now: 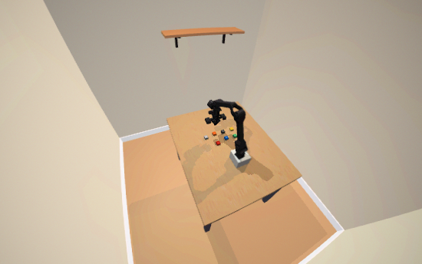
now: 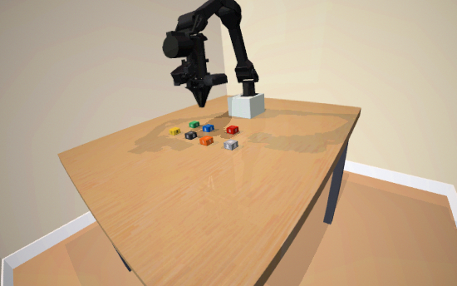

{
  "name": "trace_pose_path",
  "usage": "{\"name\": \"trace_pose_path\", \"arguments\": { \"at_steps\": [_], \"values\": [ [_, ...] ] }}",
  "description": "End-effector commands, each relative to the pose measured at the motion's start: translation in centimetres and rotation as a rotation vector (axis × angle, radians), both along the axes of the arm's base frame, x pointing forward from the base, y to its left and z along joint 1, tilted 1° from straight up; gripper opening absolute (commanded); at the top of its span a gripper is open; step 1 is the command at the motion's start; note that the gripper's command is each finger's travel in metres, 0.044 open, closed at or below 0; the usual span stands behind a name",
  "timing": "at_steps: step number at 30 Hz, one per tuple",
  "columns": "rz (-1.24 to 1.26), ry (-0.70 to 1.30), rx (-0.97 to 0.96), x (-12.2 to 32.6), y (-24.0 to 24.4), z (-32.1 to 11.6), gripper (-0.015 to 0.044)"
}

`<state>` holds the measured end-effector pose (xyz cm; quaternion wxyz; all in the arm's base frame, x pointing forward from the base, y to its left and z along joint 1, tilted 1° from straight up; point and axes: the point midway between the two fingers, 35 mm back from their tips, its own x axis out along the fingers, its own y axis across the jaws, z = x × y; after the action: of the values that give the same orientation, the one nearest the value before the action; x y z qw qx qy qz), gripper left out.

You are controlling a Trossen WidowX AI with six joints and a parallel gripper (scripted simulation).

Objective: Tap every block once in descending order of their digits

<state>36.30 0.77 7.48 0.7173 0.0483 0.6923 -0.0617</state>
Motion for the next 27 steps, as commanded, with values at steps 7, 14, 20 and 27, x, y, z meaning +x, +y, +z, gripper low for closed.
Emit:
{"name": "trace_pose_path", "arguments": {
  "at_steps": [7,14,20,27],
  "values": [
    [-0.001,0.020,0.002,-9.3,2.6,0.0,0.0020],
    [-0.001,0.021,0.002,-11.0,2.9,-0.3,0.0020],
    [-0.001,0.021,0.002,-10.9,2.7,-8.1,0.0020],
    [-0.001,0.021,0.002,-10.9,2.7,-8.4,0.0020]
  ]
}}
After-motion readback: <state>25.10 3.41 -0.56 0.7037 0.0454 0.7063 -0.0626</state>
